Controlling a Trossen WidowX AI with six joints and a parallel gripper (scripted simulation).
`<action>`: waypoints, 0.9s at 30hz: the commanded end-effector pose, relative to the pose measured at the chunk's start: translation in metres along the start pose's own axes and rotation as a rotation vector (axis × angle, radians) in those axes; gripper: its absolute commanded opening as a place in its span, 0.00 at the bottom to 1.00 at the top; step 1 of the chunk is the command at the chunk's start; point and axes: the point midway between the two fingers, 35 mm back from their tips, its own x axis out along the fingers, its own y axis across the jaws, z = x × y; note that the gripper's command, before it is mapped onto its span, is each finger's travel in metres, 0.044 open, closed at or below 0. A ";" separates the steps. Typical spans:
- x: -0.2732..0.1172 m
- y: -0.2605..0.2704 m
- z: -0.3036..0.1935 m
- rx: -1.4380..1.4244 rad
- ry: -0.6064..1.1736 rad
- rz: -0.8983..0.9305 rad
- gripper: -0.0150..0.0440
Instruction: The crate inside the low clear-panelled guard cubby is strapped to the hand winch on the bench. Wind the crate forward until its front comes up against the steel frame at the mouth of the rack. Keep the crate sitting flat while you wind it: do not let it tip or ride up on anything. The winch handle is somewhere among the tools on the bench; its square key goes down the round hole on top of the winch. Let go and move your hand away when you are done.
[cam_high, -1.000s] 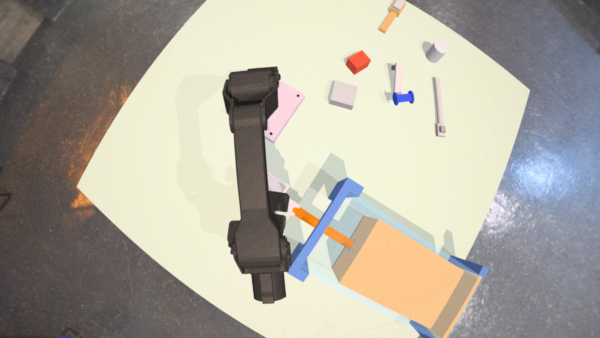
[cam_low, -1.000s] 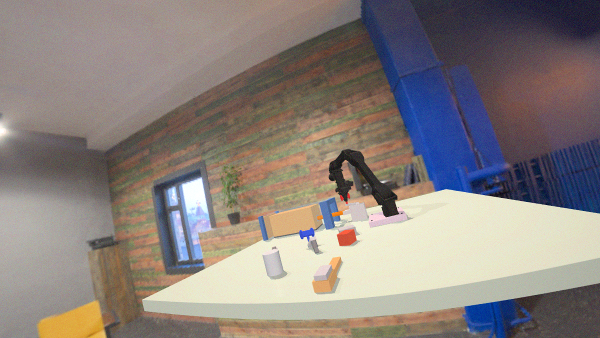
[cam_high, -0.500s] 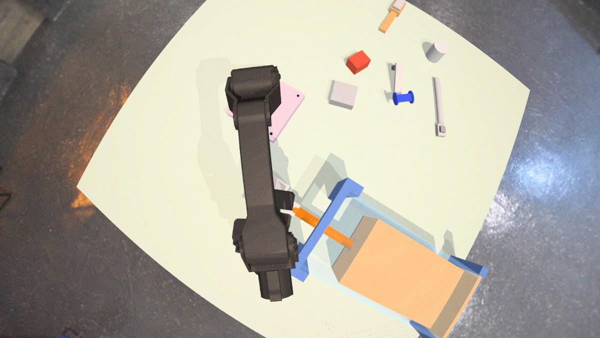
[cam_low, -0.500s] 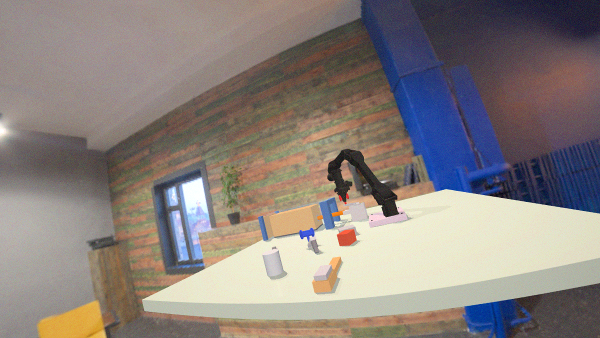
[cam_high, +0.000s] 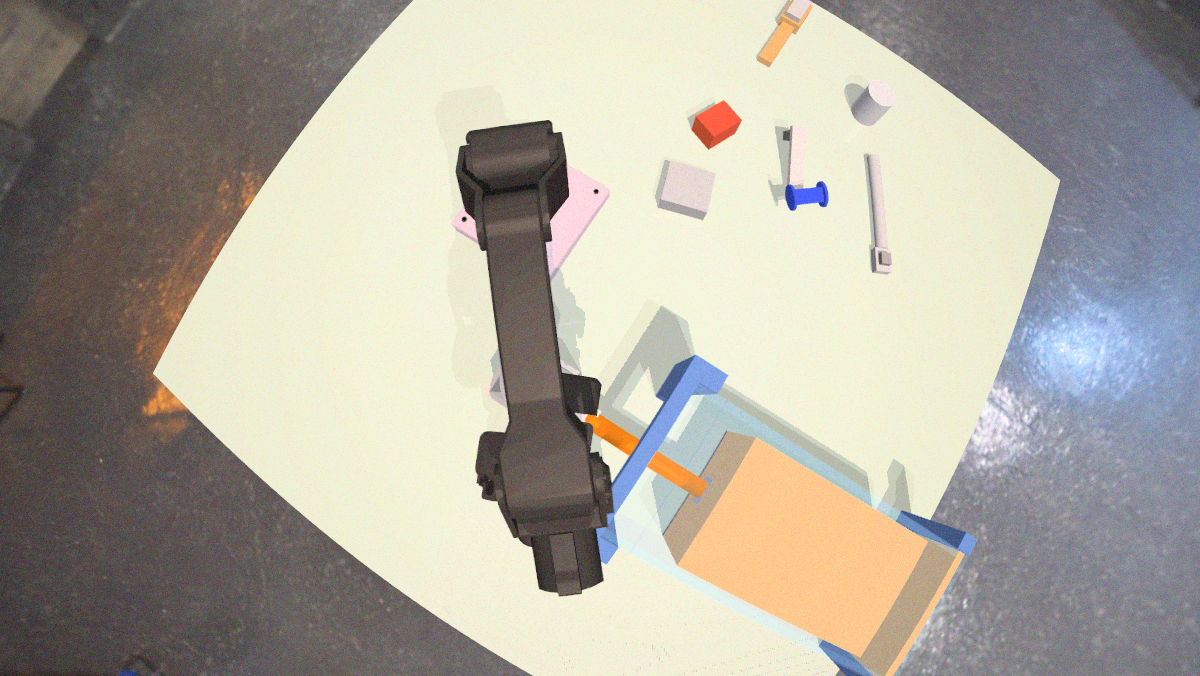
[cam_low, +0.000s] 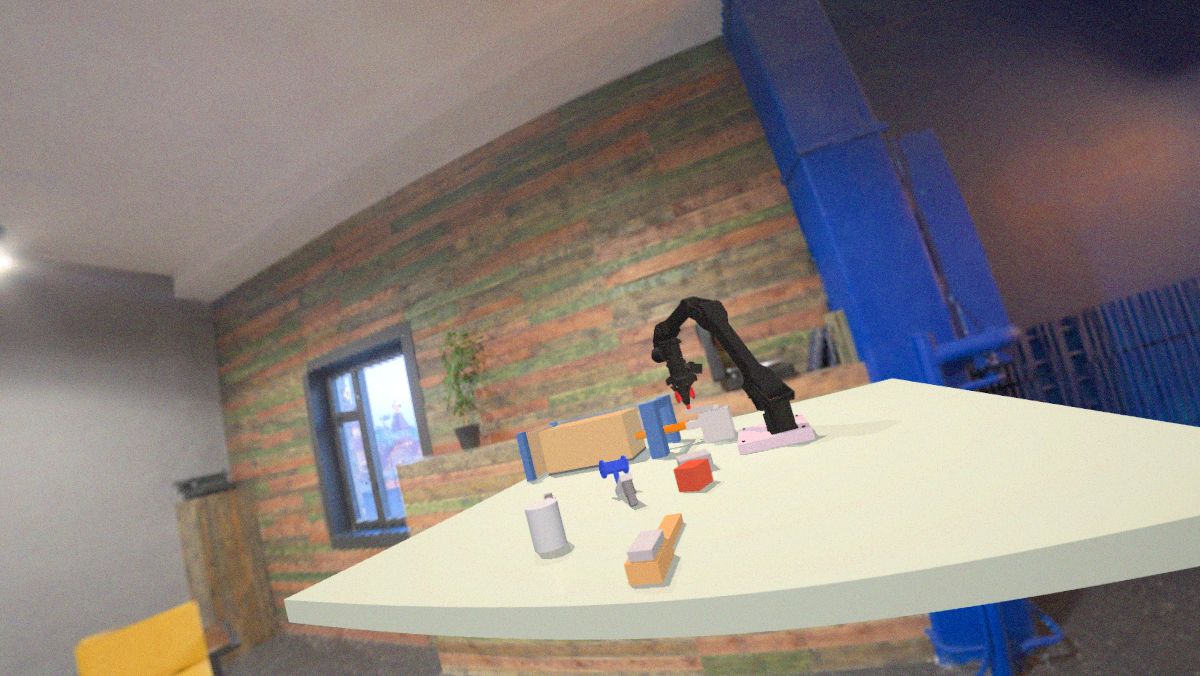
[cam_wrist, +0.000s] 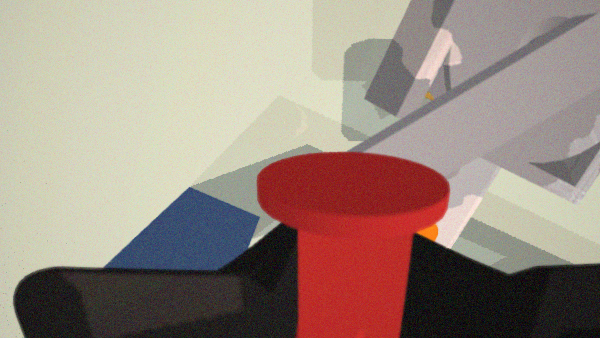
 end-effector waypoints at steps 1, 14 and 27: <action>0.002 -0.018 -0.021 -0.036 0.025 -0.042 0.25; 0.001 -0.029 -0.029 -0.035 0.026 -0.043 0.25; 0.001 -0.041 -0.035 -0.035 0.026 -0.044 0.25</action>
